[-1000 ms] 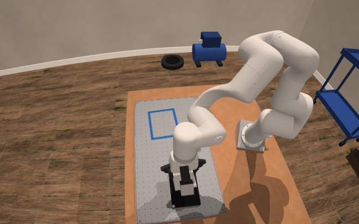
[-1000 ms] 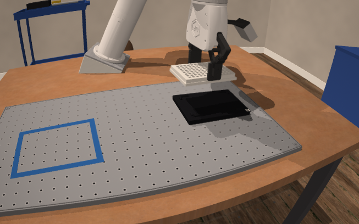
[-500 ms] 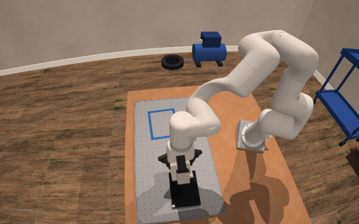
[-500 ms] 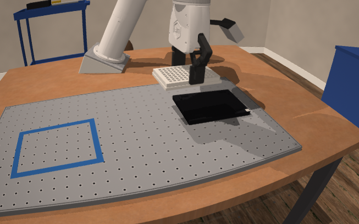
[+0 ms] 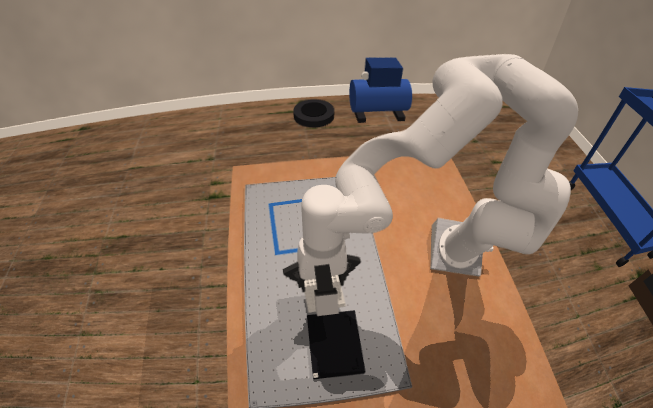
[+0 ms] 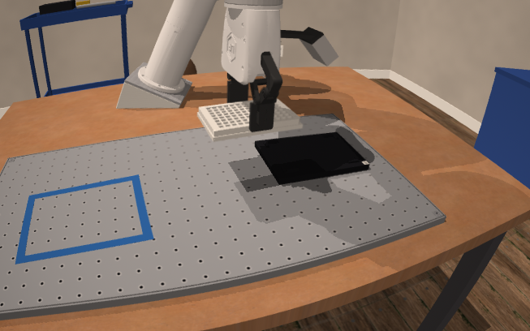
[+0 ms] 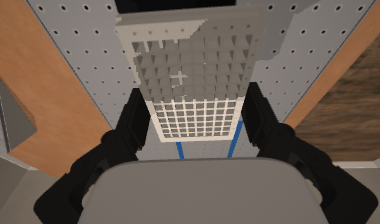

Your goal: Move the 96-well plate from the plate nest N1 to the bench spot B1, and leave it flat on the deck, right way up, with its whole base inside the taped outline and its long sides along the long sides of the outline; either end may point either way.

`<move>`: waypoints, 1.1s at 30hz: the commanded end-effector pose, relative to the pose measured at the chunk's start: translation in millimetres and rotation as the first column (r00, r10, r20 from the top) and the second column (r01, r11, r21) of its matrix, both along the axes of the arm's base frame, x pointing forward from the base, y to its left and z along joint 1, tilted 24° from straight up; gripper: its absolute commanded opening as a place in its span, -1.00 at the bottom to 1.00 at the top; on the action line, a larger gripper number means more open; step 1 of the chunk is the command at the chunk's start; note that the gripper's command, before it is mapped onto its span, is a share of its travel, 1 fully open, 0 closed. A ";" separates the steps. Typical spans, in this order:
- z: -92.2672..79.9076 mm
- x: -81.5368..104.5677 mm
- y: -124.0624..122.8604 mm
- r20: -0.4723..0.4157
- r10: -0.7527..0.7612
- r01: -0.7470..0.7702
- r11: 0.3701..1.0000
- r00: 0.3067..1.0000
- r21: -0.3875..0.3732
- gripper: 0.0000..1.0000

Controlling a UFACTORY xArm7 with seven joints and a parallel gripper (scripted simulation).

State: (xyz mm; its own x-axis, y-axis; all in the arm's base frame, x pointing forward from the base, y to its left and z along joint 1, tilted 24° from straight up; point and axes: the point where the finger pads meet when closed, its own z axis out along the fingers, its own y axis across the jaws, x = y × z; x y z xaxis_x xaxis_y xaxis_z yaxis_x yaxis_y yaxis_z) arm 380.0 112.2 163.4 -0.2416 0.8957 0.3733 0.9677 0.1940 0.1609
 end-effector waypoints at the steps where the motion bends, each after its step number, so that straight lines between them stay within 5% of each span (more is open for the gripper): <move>1: -5.2 6.8 -14.0 0.002 -0.001 0.001 1.000 1.000 0.002 -1.00; 33: -41.5 37.1 -94.8 0.002 -0.002 0.002 1.000 1.000 0.001 -1.00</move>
